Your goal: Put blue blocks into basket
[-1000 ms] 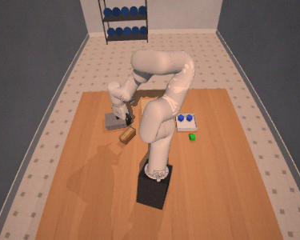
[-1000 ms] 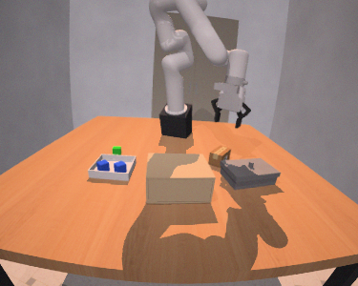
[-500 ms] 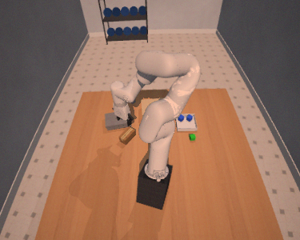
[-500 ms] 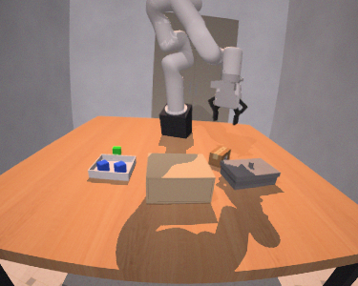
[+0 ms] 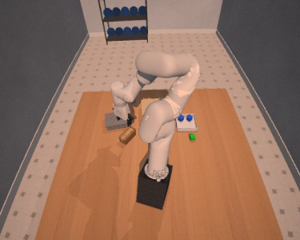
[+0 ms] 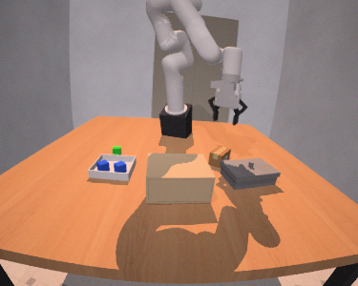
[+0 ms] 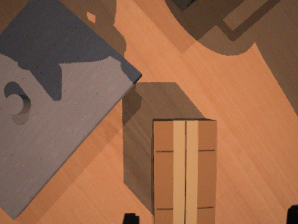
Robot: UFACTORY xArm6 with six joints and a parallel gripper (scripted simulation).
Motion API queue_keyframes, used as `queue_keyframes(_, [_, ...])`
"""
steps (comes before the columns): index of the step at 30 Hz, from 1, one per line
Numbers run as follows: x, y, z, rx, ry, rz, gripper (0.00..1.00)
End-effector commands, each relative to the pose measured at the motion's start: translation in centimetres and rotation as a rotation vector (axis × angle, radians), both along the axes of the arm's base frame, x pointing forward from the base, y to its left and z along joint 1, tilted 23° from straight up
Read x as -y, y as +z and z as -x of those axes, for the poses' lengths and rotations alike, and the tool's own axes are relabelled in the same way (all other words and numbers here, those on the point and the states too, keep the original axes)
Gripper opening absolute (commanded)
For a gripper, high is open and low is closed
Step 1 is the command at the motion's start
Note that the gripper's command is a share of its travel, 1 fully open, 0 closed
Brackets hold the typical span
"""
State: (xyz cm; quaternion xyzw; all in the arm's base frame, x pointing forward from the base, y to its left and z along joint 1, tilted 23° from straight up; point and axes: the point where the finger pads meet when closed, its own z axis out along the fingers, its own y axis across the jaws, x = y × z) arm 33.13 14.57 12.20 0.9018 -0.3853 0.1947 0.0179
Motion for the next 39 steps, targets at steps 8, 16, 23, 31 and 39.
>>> queue_keyframes(8, [-0.1, 0.1, -0.1, 0.003, 0.001, -0.002, 0.9])
queue_keyframes(16, [-0.1, 0.1, -0.1, 0.003, 0.001, -0.002, 0.9])
queue_keyframes(23, [0.0, -0.2, -0.2, 0.003, 0.001, -0.002, 0.9])
queue_keyframes(31, [0.2, -1.2, -0.6, 0.003, 0.001, -0.002, 0.9])
queue_keyframes(39, [0.6, -3.5, -1.4, 0.003, 0.001, -0.002, 0.9])
